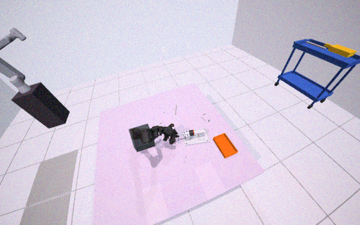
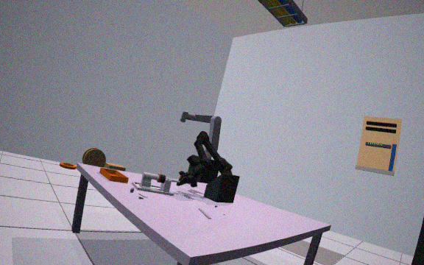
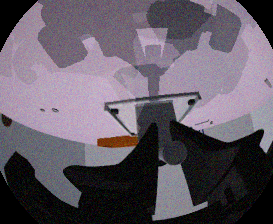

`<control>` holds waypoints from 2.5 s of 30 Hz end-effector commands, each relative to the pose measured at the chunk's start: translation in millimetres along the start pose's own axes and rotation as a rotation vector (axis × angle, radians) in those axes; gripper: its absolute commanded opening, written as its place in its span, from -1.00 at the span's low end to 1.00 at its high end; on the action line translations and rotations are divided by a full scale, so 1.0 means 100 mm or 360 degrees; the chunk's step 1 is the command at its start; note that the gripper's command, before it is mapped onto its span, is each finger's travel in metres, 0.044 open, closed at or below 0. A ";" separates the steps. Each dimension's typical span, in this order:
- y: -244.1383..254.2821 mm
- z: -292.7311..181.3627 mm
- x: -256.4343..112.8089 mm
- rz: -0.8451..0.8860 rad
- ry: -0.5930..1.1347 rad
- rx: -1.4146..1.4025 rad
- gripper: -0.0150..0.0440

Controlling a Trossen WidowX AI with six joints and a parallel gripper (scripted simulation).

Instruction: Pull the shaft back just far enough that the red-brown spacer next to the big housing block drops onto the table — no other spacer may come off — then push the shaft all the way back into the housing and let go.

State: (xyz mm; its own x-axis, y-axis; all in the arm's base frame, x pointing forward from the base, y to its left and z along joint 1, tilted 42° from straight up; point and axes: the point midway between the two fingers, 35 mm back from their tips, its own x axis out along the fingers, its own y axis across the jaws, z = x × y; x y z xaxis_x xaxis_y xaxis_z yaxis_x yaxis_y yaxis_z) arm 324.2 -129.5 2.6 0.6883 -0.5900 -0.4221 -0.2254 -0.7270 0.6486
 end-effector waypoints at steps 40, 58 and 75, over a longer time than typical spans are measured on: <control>0.00 0.03 -0.03 0.0002 -0.0003 -0.0007 -0.49; 0.00 0.04 -0.04 0.0002 -0.0003 -0.0007 -0.49; 0.00 0.04 -0.04 0.0000 -0.0001 0.0000 -0.49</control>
State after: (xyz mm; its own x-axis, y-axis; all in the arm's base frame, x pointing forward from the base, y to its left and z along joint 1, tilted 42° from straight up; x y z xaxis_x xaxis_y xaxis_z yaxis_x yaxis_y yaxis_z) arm 318.7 -128.6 1.8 0.6879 -0.5903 -0.4223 -0.2255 -0.7268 0.6487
